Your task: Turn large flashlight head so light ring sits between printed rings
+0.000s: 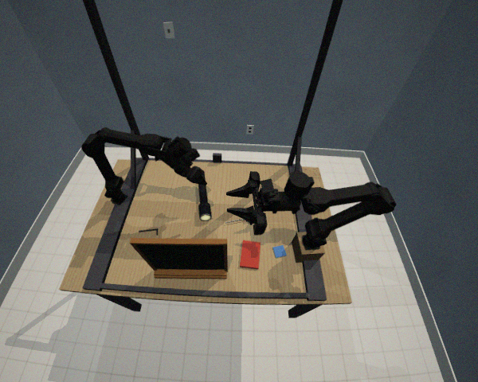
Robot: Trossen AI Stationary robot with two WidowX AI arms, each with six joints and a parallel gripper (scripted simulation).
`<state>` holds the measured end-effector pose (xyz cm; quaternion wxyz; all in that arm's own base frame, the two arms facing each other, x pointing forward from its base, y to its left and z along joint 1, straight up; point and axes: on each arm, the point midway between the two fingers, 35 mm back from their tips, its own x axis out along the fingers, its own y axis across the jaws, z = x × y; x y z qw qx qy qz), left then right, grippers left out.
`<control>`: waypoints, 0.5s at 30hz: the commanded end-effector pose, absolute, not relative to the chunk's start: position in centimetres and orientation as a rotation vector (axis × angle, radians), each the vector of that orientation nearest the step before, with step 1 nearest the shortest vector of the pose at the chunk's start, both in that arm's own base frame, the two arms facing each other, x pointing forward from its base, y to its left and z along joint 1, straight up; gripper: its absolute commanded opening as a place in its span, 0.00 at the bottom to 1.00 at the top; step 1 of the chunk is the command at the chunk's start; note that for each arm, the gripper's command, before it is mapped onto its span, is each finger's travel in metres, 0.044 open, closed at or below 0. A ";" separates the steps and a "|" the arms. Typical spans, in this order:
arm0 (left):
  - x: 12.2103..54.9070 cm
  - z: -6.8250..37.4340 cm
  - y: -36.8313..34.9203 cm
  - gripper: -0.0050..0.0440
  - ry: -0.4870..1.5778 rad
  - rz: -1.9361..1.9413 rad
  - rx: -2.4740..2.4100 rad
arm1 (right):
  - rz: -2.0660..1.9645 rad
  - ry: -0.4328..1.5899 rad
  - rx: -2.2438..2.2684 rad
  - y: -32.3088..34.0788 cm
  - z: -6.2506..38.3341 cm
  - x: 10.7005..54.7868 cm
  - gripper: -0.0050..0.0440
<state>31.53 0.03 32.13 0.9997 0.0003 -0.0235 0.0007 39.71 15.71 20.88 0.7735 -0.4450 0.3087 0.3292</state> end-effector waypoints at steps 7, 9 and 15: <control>31.4 32.9 -0.1 0.63 -0.065 -0.005 -0.002 | 1.007 0.744 -1.243 20.3 18.3 39.0 1.00; 31.4 32.9 -0.1 0.63 -0.065 -0.005 -0.002 | 1.085 0.762 -1.305 21.3 17.4 38.5 1.00; 31.4 32.9 -0.1 0.63 -0.065 -0.005 -0.002 | 1.294 0.798 -1.455 23.7 15.1 37.2 1.00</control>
